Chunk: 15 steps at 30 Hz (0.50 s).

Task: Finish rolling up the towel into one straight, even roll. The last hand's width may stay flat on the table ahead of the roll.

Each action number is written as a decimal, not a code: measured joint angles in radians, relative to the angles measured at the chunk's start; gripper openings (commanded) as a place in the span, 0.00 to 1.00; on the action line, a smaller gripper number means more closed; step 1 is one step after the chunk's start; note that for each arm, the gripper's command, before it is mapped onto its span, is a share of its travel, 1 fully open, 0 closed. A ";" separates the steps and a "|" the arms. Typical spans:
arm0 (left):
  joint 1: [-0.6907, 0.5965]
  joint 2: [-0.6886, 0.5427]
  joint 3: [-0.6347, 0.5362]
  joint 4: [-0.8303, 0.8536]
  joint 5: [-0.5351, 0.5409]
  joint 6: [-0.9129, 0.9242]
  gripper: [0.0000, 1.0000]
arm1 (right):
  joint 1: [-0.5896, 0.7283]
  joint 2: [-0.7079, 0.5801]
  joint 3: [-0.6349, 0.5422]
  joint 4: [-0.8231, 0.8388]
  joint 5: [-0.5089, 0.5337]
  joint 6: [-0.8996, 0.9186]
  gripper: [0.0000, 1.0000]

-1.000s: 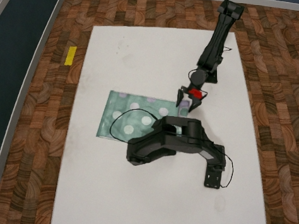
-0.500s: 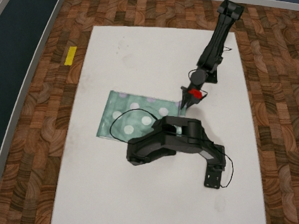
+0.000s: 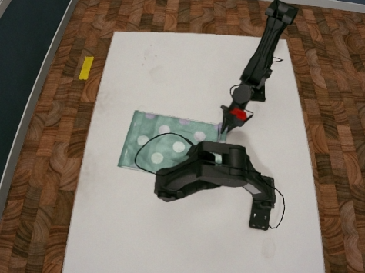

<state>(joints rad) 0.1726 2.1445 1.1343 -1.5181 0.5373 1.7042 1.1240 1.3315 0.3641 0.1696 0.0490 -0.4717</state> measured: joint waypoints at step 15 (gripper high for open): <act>0.029 -0.006 0.107 -0.040 -0.028 0.005 0.85 | -0.028 0.000 0.000 -0.008 -0.051 0.006 0.12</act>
<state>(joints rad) 0.2016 2.1384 1.2411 -1.5581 0.5095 1.7096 1.0962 1.3315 0.3645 0.1612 -0.0021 -0.4660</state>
